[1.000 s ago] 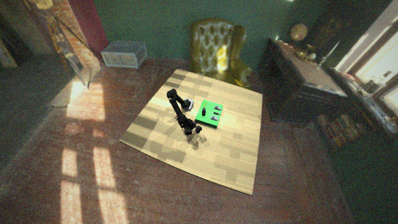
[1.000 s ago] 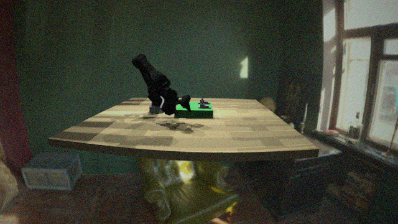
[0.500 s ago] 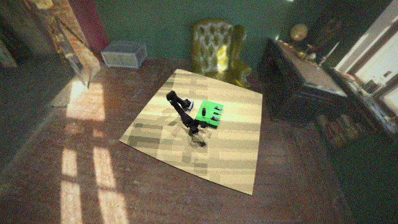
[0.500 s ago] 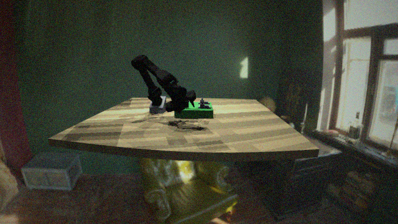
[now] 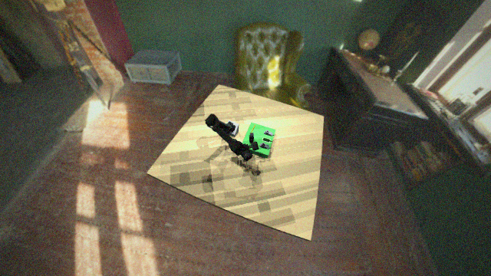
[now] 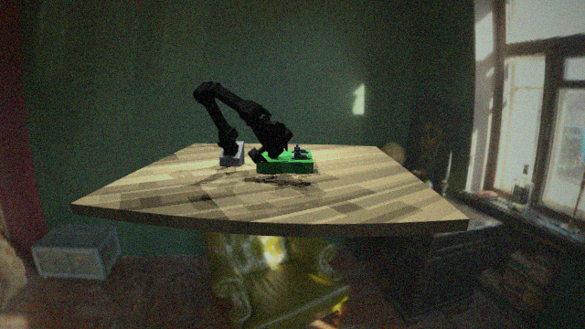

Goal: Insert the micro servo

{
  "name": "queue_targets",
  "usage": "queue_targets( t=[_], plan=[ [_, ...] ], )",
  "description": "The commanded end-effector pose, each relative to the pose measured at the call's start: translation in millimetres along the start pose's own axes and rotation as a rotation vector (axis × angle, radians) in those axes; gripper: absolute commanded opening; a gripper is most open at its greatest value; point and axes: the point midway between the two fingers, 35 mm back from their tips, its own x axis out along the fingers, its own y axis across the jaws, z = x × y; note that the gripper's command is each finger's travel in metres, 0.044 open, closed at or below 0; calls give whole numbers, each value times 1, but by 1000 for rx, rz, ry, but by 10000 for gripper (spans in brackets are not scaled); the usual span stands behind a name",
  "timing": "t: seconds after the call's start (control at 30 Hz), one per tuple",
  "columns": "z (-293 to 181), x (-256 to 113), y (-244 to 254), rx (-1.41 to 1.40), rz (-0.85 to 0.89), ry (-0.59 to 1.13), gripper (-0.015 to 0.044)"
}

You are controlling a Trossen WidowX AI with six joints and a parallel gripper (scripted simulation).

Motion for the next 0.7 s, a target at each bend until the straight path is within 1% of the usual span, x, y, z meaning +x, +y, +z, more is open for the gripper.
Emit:
queue_targets(
  t=[0.0,0.67],
  plan=[
    [-8,5,5,-115,-33,31,440],
    [-46,21,27,-701,-157,166,440]
  ],
)
